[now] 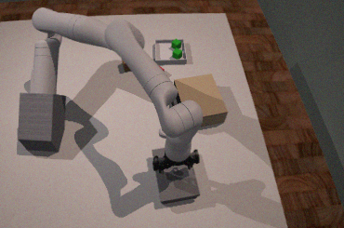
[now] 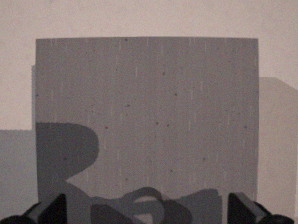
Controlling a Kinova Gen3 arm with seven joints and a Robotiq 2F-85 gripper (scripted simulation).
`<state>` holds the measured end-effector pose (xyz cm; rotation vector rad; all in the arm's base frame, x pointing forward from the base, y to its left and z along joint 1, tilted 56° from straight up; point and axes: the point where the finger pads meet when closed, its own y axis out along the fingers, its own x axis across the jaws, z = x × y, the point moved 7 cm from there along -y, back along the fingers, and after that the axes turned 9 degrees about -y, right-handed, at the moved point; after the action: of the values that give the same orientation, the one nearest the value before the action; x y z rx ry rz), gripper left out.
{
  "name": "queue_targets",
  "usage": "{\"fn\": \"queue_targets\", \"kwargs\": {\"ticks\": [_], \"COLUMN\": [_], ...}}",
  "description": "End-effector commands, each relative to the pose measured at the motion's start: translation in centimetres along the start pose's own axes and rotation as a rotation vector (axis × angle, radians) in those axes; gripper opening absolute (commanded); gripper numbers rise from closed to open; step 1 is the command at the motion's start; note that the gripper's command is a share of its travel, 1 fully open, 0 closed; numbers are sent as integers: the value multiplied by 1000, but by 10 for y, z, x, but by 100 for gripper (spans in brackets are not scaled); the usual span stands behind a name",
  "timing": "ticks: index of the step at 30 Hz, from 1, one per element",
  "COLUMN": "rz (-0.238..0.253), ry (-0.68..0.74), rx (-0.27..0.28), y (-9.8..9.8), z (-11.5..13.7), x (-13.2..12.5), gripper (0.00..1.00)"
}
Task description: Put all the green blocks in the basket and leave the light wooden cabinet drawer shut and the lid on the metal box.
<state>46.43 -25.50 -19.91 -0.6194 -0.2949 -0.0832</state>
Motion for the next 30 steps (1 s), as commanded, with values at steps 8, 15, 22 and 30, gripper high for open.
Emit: {"fn": "queue_targets", "kwargs": {"ticks": [8,15,22,30], "rz": [-1,-1,-1,-1], "ry": [0,0,0,0], "rx": [-2,-2,-2,-2], "y": [-2,-2,-5,-25], "z": [0,0,0,0], "x": [0,0,0,0], "gripper": [100,100,100,100]}}
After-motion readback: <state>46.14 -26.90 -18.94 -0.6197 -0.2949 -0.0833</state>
